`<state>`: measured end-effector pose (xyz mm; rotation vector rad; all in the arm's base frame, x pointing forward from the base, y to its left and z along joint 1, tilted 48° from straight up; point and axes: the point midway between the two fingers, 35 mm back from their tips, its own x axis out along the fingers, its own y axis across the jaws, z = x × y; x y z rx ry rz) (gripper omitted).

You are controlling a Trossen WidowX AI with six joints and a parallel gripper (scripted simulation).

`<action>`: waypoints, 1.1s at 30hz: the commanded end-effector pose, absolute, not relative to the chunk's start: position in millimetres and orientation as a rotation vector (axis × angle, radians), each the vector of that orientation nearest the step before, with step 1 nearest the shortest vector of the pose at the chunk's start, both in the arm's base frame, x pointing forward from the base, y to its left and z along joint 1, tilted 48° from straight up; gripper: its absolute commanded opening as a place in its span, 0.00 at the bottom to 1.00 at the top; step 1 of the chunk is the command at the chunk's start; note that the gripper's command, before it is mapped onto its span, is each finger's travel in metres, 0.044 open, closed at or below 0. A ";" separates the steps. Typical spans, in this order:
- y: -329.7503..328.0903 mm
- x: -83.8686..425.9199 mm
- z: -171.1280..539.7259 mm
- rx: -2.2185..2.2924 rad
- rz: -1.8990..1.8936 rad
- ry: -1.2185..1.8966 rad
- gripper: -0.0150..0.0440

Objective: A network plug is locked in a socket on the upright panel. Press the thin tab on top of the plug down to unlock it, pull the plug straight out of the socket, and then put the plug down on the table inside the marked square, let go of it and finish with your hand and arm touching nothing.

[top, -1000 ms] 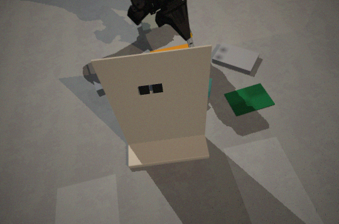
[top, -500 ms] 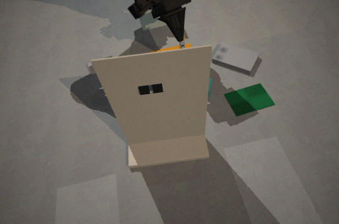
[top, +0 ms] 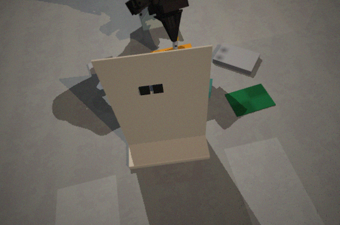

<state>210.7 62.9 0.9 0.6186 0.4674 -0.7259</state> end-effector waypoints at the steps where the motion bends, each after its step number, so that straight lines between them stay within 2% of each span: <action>1: 59.1 210.7 -3.0 0.607 -0.733 0.464 0.25; 33: 40.8 216.1 -24.8 0.608 -0.733 0.470 0.25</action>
